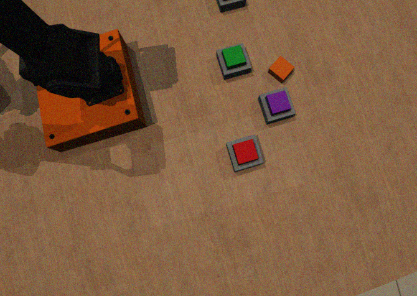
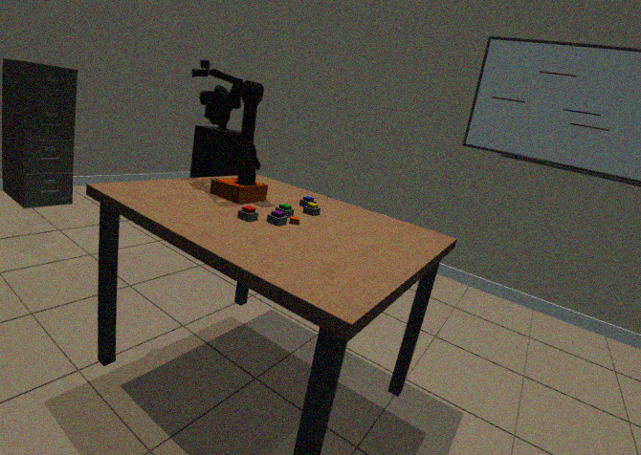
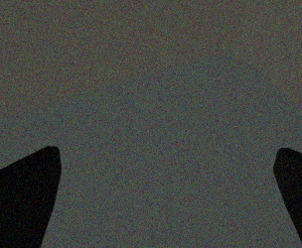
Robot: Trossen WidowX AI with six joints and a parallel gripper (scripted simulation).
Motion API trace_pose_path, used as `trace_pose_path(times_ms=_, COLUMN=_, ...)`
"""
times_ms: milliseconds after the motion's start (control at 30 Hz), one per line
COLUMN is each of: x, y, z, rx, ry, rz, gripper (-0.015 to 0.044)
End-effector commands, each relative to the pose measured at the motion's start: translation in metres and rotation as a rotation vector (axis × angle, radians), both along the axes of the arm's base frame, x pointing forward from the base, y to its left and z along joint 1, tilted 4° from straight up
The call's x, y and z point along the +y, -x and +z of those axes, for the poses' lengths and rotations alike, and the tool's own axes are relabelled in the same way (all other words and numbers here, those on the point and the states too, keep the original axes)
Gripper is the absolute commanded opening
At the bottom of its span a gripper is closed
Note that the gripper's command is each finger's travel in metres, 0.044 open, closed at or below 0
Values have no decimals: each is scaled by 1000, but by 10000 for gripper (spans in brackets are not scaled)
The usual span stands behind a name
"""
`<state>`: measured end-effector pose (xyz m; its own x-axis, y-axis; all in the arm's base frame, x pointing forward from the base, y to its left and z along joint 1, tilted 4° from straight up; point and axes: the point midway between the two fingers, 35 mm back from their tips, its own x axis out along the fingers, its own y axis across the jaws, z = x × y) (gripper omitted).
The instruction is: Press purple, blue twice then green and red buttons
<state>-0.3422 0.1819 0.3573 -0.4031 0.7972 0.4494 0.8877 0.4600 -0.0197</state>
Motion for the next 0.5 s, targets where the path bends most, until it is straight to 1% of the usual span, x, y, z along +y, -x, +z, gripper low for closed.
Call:
trace_pose_path(times_ms=0, x=1, y=0, z=0, rx=-4, ry=-1, rz=-5, gripper=400)
trace_pose_path(times_ms=67, x=12, y=-4, z=-1, rx=-35, ry=-9, rz=-41, gripper=400)
trace_pose_path(times_ms=200, x=56, y=-22, z=-7, rx=-168, ry=-34, rz=-185, gripper=400)
trace_pose_path(times_ms=333, x=106, y=-46, z=-19, rx=-392, ry=-50, rz=-357, gripper=400)
trace_pose_path(times_ms=467, x=156, y=-82, z=-33, rx=-635, ry=-39, rz=-525, gripper=400)
